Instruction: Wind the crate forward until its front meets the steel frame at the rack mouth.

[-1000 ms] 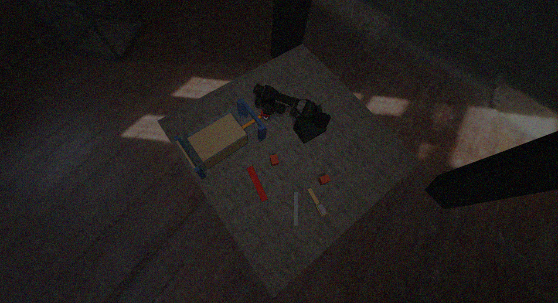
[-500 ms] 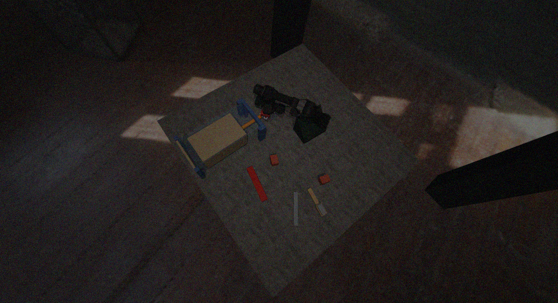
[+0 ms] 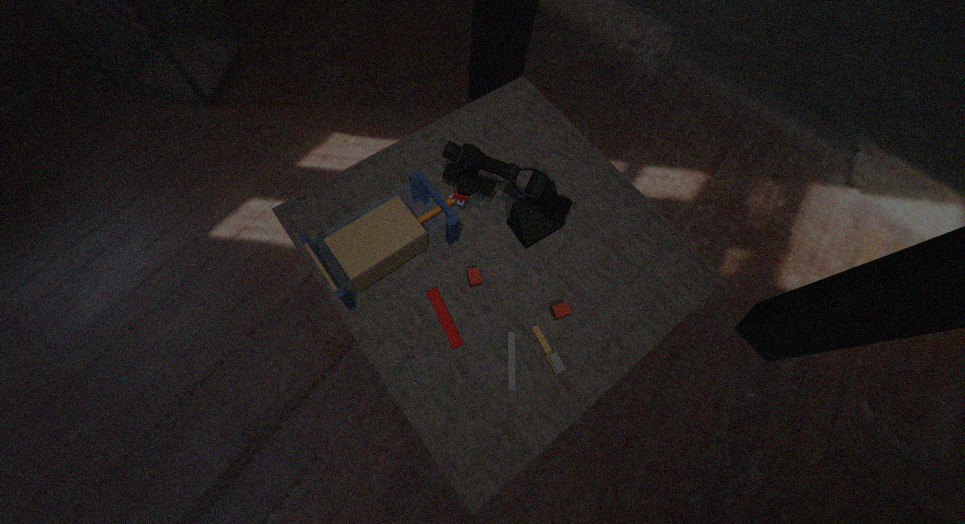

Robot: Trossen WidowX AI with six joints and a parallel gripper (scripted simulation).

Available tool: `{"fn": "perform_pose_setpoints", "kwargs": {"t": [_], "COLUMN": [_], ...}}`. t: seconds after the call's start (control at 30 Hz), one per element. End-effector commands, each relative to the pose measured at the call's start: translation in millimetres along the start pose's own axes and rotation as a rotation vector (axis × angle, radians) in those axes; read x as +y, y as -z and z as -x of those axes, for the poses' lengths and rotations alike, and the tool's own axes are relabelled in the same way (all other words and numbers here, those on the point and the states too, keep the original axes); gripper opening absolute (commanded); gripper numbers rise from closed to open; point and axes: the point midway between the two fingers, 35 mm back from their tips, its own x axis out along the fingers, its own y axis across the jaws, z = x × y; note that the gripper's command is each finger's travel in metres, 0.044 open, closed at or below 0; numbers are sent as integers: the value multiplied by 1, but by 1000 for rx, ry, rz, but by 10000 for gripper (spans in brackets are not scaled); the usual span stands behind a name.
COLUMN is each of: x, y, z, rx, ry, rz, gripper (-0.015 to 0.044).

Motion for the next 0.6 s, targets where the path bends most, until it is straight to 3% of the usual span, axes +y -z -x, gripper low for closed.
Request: {"fn": "perform_pose_setpoints", "kwargs": {"t": [0.0, 0.57], "x": [0, 0], "y": [0, 0], "z": [0, -2], "rx": [-8, 1], "ry": [3, -1], "rz": [1, 1], "gripper": [0, 0]}}
